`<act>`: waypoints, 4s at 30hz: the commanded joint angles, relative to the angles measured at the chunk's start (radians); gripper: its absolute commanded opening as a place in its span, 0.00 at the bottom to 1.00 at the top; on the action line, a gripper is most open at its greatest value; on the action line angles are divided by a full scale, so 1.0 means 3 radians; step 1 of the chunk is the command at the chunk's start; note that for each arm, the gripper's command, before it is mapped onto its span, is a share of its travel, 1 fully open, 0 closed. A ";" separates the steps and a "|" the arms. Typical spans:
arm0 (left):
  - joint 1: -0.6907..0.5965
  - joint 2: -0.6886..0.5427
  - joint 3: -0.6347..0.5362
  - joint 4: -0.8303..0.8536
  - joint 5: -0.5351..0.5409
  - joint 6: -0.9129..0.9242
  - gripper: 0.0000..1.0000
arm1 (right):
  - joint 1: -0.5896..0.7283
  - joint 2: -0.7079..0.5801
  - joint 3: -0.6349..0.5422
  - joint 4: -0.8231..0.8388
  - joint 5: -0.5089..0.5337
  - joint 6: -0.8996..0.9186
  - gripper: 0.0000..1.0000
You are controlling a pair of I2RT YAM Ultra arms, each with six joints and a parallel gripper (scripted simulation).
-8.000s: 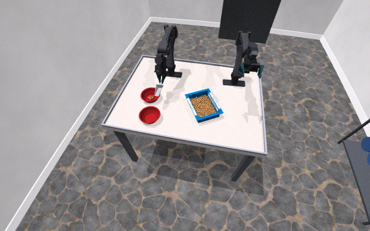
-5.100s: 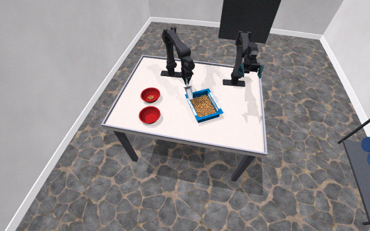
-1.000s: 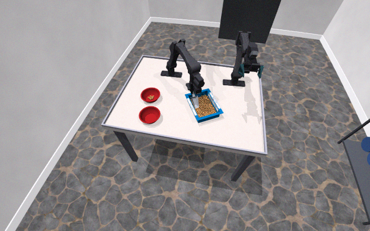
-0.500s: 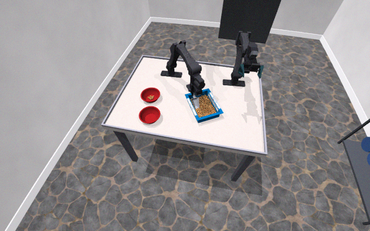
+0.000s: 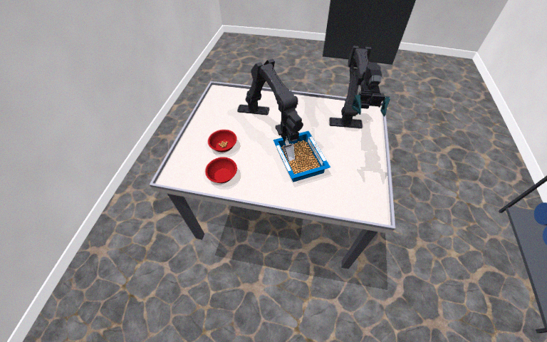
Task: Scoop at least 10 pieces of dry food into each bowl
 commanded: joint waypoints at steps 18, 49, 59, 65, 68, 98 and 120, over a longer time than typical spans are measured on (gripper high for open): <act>0.0001 -0.0026 0.0042 -0.0007 0.0001 -0.0001 1.00 | -0.0024 -0.0348 0.0201 -0.0451 0.0001 0.0050 0.00; 0.0001 -0.0026 0.0042 -0.0007 0.0001 -0.0001 1.00 | 0.0025 -0.0426 -0.0154 -0.0153 0.0004 0.0052 0.00; 0.0001 -0.0026 0.0042 -0.0007 0.0001 -0.0001 1.00 | 0.0001 -0.0391 -0.0459 0.0024 -0.0004 0.0028 0.00; 0.0001 -0.0026 0.0042 -0.0007 0.0001 -0.0001 1.00 | 0.0035 -0.0458 -0.0230 -0.0006 -0.0002 0.0040 0.00; 0.0001 -0.0026 0.0042 -0.0007 0.0001 -0.0001 1.00 | -0.0013 -0.0316 -0.0213 0.0004 -0.0003 0.0022 0.00; 0.0001 -0.0026 0.0042 -0.0007 0.0001 -0.0001 1.00 | -0.0005 -0.0121 0.0076 -0.0071 0.0002 0.0007 0.00; 0.0001 -0.0026 0.0042 -0.0007 0.0001 -0.0001 1.00 | -0.0024 -0.0347 0.0061 -0.0324 0.0003 0.0028 0.00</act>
